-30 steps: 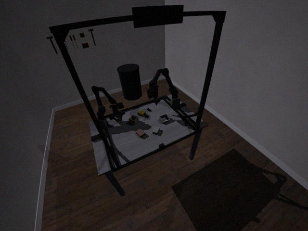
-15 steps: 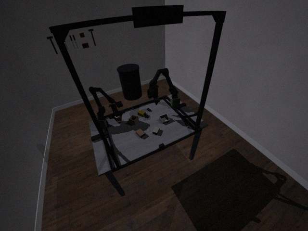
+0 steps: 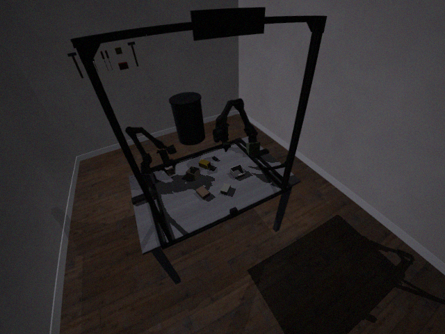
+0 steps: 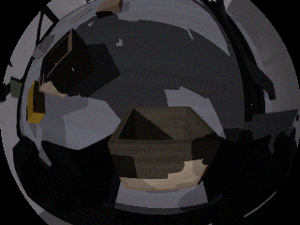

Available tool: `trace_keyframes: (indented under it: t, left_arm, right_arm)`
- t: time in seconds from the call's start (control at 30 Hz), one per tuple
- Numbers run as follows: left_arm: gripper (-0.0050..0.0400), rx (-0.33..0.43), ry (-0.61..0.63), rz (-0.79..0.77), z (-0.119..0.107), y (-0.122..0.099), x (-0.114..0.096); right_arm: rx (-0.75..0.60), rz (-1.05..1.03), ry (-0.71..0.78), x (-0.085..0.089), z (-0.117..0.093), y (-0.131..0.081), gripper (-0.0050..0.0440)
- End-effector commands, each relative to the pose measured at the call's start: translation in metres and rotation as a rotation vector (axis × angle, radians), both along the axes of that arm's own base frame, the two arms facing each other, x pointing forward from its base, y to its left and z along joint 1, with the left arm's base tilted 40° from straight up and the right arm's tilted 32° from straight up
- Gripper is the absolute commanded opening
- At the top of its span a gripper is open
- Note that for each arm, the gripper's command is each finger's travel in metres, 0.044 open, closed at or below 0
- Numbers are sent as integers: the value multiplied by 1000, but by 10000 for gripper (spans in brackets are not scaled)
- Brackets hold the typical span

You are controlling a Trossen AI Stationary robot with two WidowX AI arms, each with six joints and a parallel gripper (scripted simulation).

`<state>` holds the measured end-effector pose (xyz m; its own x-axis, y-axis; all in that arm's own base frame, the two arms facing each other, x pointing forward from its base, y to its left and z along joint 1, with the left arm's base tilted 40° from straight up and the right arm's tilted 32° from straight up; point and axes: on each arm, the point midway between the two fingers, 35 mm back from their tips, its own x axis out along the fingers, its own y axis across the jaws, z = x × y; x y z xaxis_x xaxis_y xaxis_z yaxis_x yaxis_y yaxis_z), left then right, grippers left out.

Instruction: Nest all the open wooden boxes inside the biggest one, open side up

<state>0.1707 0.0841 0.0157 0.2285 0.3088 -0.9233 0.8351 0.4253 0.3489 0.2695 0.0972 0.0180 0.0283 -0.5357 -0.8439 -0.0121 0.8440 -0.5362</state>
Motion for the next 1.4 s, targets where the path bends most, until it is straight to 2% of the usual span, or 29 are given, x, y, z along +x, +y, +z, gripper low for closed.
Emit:
trace_keyframes:
  t: [0.0,0.3,0.67,1.0,1.13,1.17,1.23,1.37]
  left_arm:
    - [0,-40,-13,-14,1,1,-2]
    - [0,-115,-60,-49,4,3,-4]
    - [0,-139,-69,-59,8,2,-5]
    - [0,-246,-125,-104,10,5,-8]
    - [0,-259,-136,-110,11,5,-8]
    - [24,-259,-136,-110,11,5,-8]
    - [24,-259,-136,-110,11,5,-8]
    - [120,-259,-136,-110,11,5,-8]
  right_arm:
    - [-4,-2,-2,0,0,0,400]
    - [-4,-2,-2,0,0,0,400]
    - [-4,-2,-2,0,0,0,400]
    - [-4,-2,-2,0,0,0,400]
    - [-4,-2,-2,0,0,0,400]
    - [-4,-2,-2,0,0,0,400]
    - [-4,-2,-2,0,0,0,400]
    - [-4,-2,-2,0,0,0,400]
